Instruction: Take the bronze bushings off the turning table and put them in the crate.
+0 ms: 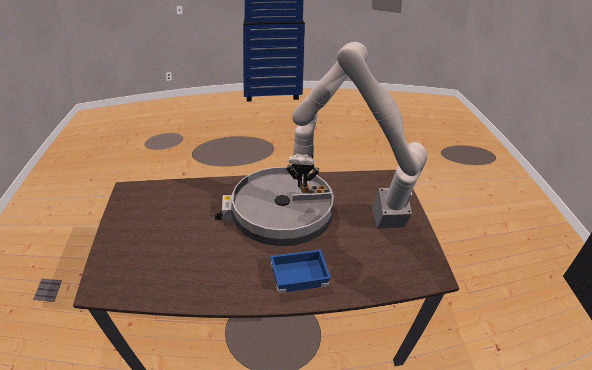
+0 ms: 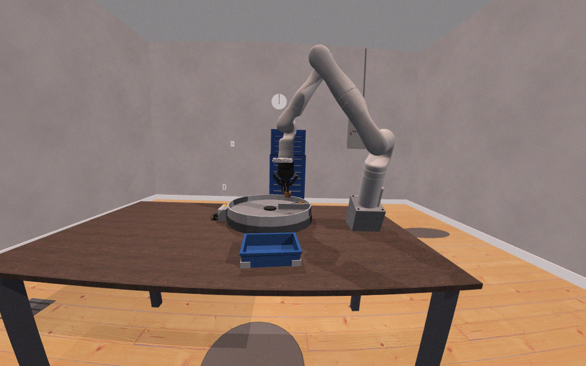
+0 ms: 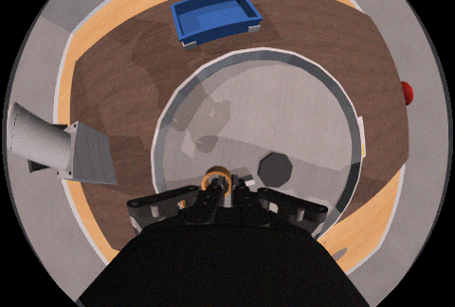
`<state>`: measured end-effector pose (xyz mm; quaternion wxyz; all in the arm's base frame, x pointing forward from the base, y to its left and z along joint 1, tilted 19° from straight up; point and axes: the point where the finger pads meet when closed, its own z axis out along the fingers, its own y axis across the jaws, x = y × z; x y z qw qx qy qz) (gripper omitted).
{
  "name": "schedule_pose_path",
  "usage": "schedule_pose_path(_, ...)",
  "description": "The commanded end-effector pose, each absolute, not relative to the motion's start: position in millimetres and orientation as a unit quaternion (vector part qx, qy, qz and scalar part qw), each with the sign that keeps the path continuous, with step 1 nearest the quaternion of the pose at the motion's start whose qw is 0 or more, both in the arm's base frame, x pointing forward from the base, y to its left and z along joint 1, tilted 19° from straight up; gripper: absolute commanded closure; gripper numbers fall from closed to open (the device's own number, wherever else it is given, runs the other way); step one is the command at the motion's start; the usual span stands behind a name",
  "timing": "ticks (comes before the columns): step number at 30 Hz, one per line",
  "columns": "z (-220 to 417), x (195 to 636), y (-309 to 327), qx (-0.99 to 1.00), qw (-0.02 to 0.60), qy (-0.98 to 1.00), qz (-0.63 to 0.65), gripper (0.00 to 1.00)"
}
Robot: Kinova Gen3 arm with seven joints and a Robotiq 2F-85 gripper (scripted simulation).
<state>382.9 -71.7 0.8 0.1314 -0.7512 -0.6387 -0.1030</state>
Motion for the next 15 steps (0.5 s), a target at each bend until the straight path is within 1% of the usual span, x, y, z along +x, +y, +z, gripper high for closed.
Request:
schedule_pose_path(1, 2, 384, -72, -0.751, 0.13, -0.639, -0.103, 1.0)
schedule_pose_path(6, 18, 379, -23, -0.751, 0.13, -0.639, -0.103, 1.0)
schedule_pose_path(15, 18, 379, -23, -0.751, 0.13, -0.639, -0.103, 1.0)
